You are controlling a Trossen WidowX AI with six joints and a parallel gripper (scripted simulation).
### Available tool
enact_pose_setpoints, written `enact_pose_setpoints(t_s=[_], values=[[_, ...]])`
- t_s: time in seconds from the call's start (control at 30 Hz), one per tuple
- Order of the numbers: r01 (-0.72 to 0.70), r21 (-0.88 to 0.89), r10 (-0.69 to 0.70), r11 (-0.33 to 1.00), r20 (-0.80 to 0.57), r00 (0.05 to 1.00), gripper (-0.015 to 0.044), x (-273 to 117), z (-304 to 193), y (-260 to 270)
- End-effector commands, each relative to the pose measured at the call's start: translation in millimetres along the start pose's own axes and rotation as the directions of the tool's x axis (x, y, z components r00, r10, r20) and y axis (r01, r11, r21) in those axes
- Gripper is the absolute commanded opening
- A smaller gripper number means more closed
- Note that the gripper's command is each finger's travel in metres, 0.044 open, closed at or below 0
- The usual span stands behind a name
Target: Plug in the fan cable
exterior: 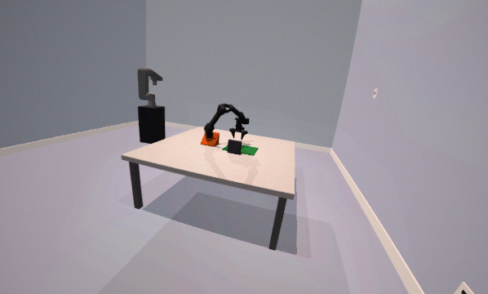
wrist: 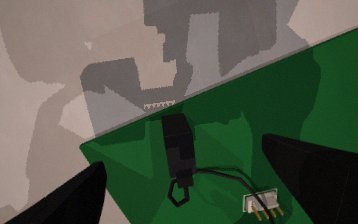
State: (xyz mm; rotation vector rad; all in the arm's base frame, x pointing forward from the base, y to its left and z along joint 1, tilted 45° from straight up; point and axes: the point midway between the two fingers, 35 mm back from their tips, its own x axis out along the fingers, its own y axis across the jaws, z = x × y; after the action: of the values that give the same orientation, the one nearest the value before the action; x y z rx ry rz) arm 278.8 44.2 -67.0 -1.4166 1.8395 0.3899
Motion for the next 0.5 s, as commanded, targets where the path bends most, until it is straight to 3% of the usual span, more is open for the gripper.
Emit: enact_pose_setpoints(t_s=[0.0,0.47], values=[[-0.003,-0.006,0.003,1.0,-0.009,1.0,0.044,9,-2,1],[-0.003,-0.006,0.003,1.0,-0.01,1.0,0.044,32,-2,1]])
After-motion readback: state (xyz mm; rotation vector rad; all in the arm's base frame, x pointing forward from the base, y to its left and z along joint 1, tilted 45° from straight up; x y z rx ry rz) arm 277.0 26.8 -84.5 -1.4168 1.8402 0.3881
